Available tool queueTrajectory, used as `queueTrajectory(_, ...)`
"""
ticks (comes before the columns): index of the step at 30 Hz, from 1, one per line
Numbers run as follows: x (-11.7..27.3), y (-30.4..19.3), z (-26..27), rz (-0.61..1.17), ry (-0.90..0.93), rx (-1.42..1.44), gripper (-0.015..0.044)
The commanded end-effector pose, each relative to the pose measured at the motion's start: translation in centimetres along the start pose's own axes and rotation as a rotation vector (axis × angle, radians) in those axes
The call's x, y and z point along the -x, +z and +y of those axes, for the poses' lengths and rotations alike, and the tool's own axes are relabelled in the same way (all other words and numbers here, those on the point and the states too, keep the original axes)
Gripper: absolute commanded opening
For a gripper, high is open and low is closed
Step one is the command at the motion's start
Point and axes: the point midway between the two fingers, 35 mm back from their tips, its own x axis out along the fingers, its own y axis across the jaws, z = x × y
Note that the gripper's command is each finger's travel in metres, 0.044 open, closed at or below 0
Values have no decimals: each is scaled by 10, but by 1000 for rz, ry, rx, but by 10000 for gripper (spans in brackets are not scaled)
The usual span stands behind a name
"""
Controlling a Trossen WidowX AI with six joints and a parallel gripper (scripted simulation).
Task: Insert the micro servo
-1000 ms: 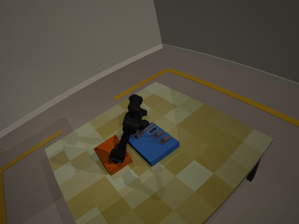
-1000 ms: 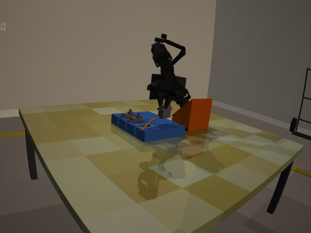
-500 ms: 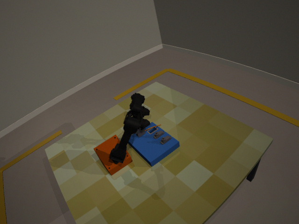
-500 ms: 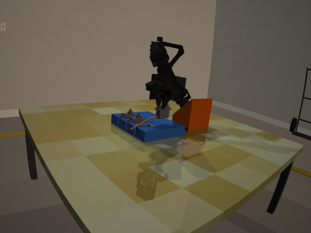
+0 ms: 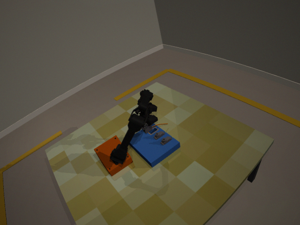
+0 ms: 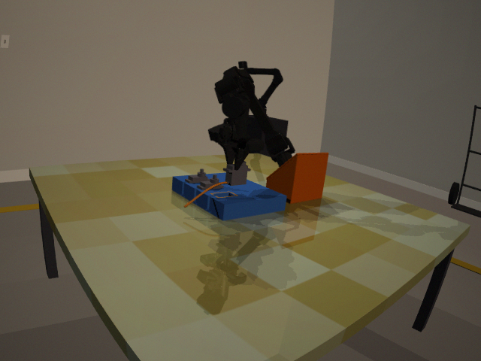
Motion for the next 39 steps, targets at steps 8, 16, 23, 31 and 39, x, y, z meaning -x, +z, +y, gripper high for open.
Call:
queueTrajectory(8, 0, 36, 0, -3, -3, 6, 0)
queueTrajectory(16, -6, 37, 0, -3, -3, 6, 0)
queueTrajectory(23, -18, 37, 0, -4, -4, 6, 0)
queueTrajectory(31, -20, 37, 0, -4, -4, 6, 0)
queueTrajectory(39, -24, 38, 0, -4, -4, 5, 0)
